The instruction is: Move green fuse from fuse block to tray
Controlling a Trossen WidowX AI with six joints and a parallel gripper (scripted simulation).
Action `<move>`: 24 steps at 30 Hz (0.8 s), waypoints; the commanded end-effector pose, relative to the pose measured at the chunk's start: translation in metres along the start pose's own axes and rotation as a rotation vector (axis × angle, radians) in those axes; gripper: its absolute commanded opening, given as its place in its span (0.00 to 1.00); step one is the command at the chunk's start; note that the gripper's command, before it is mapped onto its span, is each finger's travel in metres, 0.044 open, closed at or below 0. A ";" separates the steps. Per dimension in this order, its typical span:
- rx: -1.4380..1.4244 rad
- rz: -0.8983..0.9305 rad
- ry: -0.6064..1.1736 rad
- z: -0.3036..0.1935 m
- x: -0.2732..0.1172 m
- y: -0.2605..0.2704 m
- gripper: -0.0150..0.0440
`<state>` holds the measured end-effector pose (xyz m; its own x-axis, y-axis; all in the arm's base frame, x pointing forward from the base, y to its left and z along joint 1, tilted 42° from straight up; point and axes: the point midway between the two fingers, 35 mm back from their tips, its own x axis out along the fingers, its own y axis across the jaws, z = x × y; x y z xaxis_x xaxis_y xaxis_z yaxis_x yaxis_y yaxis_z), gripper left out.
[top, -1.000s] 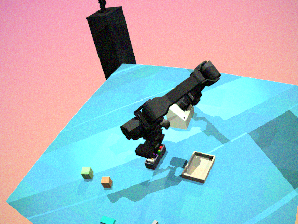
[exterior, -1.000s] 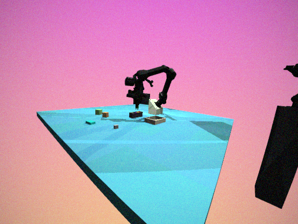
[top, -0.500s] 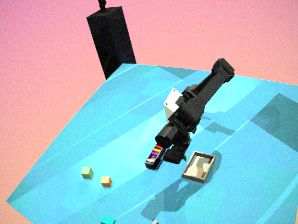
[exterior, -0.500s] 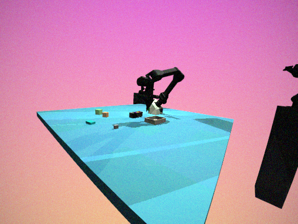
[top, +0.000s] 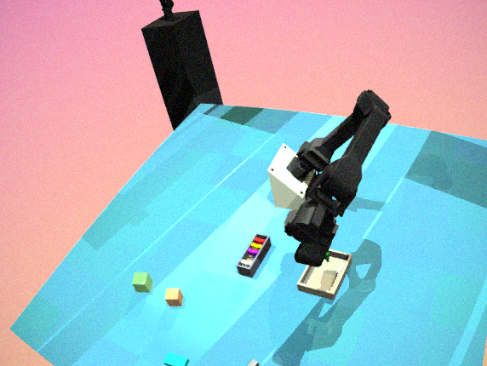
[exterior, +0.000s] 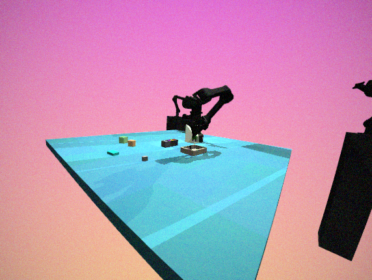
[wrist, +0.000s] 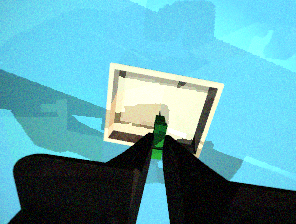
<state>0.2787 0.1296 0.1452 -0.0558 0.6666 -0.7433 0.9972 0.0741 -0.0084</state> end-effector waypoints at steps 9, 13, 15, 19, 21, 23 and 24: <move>0.002 -0.003 0.006 -0.002 0.019 -0.001 0.25; 0.002 -0.003 0.007 -0.003 0.025 -0.001 0.25; 0.002 -0.003 0.007 -0.003 0.028 -0.001 0.25; 0.002 -0.003 0.007 -0.003 0.034 -0.002 0.25; 0.002 -0.003 0.008 -0.003 0.038 -0.002 0.25; 0.002 -0.003 0.008 -0.003 0.040 -0.002 0.25; 0.002 -0.003 0.008 -0.003 0.040 -0.002 0.25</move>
<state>0.2764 0.1548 0.1222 -0.0527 0.6711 -0.7395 0.9972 0.0750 -0.0031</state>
